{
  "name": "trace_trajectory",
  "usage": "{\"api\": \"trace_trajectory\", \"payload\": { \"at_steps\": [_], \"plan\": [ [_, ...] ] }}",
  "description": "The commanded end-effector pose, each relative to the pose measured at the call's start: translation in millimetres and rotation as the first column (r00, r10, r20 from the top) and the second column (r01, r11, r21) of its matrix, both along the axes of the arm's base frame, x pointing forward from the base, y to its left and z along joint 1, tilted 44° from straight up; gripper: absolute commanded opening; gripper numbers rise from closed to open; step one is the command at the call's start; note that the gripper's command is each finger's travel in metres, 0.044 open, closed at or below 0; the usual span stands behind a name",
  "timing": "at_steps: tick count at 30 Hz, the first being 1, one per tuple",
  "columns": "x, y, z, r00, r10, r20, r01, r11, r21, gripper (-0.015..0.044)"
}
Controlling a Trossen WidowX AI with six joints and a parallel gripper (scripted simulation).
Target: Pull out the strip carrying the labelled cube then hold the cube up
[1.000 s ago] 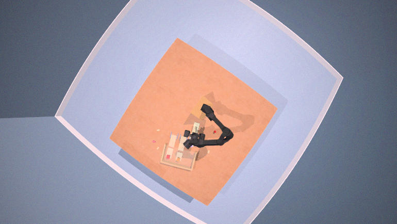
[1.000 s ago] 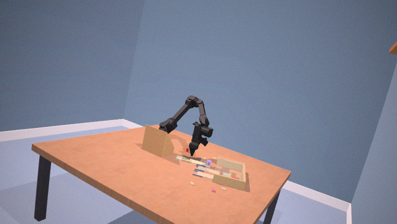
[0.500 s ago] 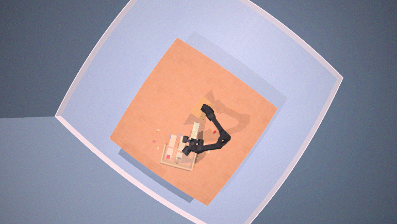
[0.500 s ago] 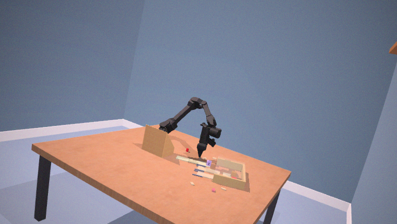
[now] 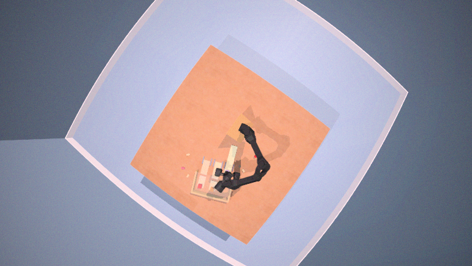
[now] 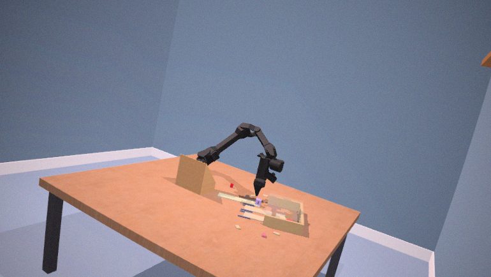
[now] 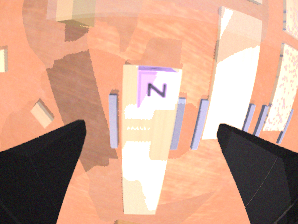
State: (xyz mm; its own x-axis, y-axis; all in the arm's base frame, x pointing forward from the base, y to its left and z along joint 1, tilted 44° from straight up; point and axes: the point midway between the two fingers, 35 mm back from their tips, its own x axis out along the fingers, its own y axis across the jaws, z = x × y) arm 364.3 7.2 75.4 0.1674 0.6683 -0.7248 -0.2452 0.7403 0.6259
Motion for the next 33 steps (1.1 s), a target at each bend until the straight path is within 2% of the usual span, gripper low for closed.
{"api": "trace_trajectory", "payload": {
  "at_steps": [1,3,10,11,33],
  "plan": [
    [14,-2,3,1.0,-0.005,-0.002,0.005,1.0,0.006,0.044],
    [17,-2,4,1.0,-0.005,-0.002,0.005,1.0,0.006,0.044],
    [19,4,-2,1.0,-0.005,-0.002,0.005,1.0,0.006,0.0256],
    [19,5,-3,1.0,-0.005,-0.002,0.005,1.0,0.006,0.025],
    [25,29,-29,1.0,-0.005,-0.001,0.005,1.0,0.008,0.025]
  ]
}}
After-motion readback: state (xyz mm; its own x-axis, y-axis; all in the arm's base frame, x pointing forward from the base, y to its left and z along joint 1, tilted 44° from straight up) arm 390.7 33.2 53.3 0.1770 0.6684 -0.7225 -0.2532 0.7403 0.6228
